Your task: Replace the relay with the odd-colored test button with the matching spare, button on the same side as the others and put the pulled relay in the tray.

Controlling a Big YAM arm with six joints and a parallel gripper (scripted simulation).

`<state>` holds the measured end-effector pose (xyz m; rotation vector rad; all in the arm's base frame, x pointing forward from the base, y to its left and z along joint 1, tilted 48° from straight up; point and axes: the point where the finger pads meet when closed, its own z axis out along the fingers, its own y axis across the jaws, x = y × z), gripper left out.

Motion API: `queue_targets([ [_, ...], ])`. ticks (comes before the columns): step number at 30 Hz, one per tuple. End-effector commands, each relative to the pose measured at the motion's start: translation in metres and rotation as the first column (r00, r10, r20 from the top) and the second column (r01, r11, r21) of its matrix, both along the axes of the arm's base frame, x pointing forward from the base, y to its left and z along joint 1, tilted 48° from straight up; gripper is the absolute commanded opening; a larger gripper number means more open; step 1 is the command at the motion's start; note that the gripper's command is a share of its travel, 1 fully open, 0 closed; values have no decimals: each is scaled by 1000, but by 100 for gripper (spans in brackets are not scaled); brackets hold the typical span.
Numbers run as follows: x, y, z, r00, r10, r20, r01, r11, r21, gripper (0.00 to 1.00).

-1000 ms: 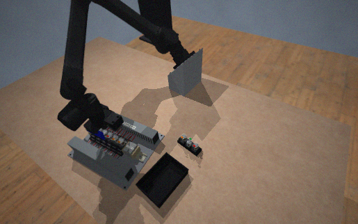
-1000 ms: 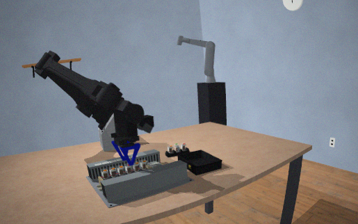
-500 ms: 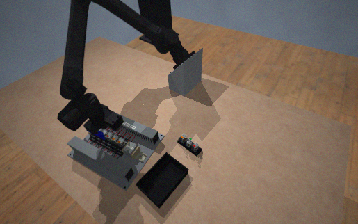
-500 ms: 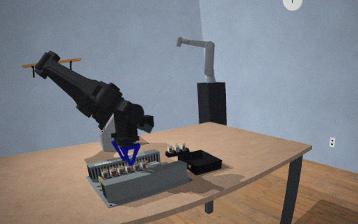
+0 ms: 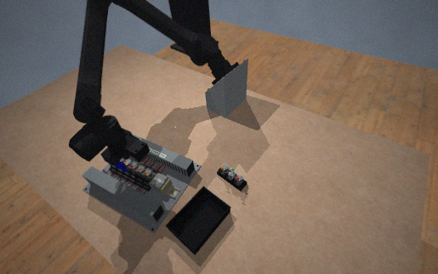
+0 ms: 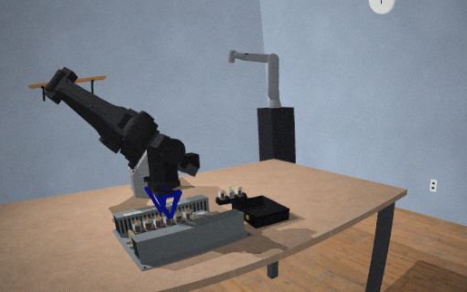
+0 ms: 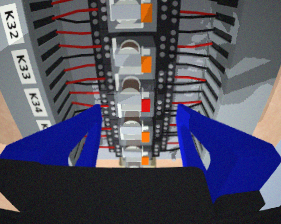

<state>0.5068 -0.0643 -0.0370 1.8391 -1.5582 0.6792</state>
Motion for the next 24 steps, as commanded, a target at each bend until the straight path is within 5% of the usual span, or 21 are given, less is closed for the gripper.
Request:
queue_targets([
  [1,-2,-6,-9,1000,3,-10,-3,1000,-2,59],
  [24,-4,-21,-24,1000,3,-15,-4,1000,-2,59],
])
